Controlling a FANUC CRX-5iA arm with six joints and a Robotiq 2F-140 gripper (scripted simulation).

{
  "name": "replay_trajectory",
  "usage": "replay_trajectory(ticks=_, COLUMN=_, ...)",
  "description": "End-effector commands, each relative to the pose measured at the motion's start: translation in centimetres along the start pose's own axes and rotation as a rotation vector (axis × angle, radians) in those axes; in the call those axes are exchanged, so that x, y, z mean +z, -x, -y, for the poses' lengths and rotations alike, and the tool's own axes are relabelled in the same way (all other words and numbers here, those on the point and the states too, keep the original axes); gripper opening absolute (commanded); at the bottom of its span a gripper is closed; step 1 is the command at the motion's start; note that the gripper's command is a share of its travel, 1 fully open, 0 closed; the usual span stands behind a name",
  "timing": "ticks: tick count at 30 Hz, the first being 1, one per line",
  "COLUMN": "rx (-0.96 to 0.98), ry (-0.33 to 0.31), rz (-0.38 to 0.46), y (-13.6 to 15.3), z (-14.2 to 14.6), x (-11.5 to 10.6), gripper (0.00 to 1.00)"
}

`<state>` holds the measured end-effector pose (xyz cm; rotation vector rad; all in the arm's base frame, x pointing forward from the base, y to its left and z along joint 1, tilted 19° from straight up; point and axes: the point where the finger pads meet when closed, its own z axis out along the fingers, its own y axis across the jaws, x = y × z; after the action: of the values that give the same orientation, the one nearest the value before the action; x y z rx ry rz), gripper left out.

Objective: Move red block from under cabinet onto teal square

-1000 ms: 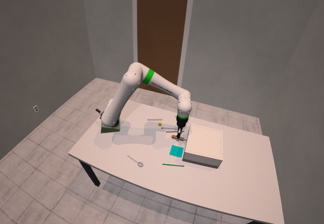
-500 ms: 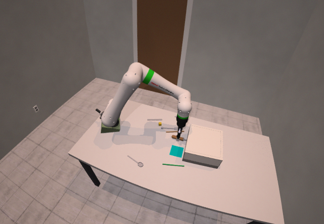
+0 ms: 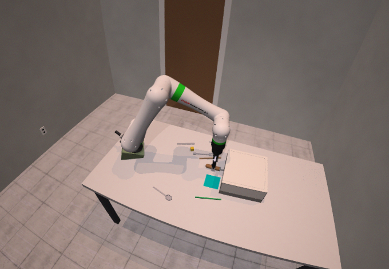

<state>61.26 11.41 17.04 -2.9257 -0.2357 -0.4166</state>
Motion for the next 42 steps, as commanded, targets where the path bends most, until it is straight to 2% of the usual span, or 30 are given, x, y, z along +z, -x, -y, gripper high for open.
replay_trajectory(ticks=1, rx=0.0, ry=0.0, rz=0.0, y=0.0, z=-0.5, x=0.0, gripper=0.0)
replay_trajectory(ticks=17, rx=0.0, ry=0.0, rz=0.0, y=0.0, z=-4.6, x=0.0, gripper=0.0)
replay_trajectory(ticks=42, rx=0.0, ry=0.0, rz=0.0, y=0.0, z=-5.4, x=0.0, gripper=0.0)
